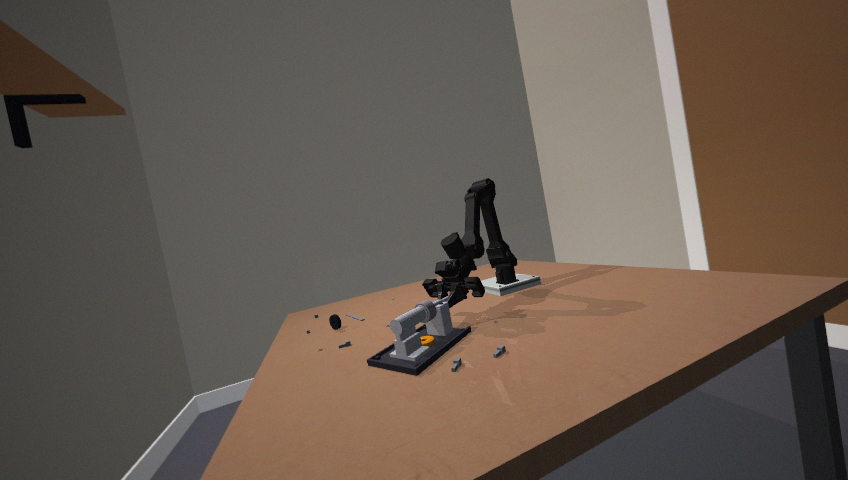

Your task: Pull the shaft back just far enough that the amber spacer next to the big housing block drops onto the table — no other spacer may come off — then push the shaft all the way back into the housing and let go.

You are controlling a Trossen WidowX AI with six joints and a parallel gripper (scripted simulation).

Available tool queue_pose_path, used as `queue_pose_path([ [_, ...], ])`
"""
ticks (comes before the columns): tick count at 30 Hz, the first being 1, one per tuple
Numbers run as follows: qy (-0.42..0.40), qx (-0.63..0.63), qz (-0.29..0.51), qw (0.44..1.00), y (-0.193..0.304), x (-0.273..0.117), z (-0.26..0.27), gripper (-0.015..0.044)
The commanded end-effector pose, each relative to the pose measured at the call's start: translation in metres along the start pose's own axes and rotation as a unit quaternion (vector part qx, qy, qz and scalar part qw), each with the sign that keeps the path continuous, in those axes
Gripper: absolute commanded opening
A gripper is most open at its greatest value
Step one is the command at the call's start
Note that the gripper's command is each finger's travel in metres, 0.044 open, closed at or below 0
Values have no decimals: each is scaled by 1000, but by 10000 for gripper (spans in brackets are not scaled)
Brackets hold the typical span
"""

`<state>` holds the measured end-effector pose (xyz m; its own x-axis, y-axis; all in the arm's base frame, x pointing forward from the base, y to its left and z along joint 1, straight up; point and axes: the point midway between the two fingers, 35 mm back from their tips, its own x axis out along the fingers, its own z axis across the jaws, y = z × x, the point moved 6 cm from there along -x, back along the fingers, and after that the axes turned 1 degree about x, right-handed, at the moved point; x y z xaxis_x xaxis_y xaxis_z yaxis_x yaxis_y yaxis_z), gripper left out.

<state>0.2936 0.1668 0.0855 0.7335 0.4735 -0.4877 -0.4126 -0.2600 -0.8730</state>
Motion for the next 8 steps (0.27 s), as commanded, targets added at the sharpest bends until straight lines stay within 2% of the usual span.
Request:
queue_pose_path([
  [1, 0, 0, 0, 1000, 0, 0, 0, 184],
  [8, 0, 0, 0, 1000, -1, -4, 0, 368],
])
